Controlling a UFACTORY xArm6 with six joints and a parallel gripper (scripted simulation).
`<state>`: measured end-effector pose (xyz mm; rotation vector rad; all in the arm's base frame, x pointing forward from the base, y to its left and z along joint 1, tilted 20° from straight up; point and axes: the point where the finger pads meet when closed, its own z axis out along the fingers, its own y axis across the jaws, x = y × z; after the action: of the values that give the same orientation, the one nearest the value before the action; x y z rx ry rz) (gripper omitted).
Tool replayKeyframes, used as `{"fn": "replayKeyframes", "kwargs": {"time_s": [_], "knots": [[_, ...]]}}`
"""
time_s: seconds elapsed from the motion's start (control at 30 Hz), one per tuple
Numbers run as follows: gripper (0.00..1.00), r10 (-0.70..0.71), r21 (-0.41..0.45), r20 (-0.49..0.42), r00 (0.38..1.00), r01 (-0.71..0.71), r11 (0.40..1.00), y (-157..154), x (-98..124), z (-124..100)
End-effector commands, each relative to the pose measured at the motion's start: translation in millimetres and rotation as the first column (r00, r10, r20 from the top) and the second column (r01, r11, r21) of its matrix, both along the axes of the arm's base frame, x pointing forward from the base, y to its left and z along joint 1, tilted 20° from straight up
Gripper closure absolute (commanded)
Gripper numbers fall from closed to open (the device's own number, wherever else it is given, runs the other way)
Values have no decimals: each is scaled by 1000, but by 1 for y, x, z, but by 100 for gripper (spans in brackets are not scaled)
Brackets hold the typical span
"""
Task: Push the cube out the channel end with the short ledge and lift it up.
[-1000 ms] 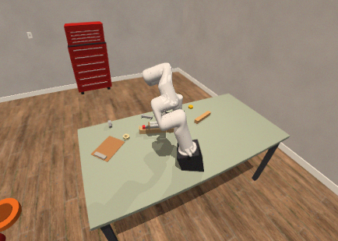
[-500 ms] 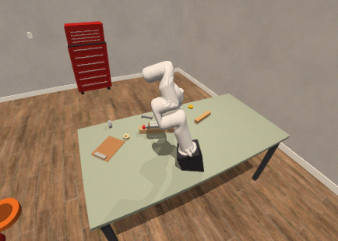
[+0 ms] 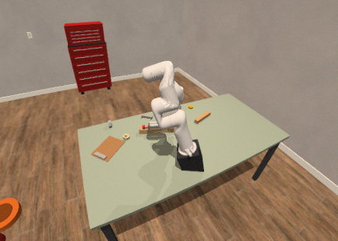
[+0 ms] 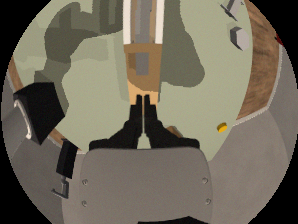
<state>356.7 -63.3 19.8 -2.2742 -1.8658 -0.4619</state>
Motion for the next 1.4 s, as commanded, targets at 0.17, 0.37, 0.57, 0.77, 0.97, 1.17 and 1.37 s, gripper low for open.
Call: {"fn": "replayKeyframes", "kwargs": {"time_s": [0.17, 0.37, 0.57, 0.77, 0.97, 1.17, 1.37], "knots": [[100, 3, -20, -6, 1000, -3, 1000, 87, 37, 33], [100, 0, -13, 1, 1000, 0, 1000, 153, 44, 57], [100, -2, -1, 5, 1000, 2, 1000, 223, 44, 82], [57, -2, -1, 5, 1000, 2, 1000, 254, 47, 93], [57, -2, -1, 5, 1000, 2, 1000, 254, 47, 93], [57, -2, -1, 5, 1000, 2, 1000, 254, 47, 93], [57, -2, -1, 5, 1000, 2, 1000, 254, 47, 93]]}}
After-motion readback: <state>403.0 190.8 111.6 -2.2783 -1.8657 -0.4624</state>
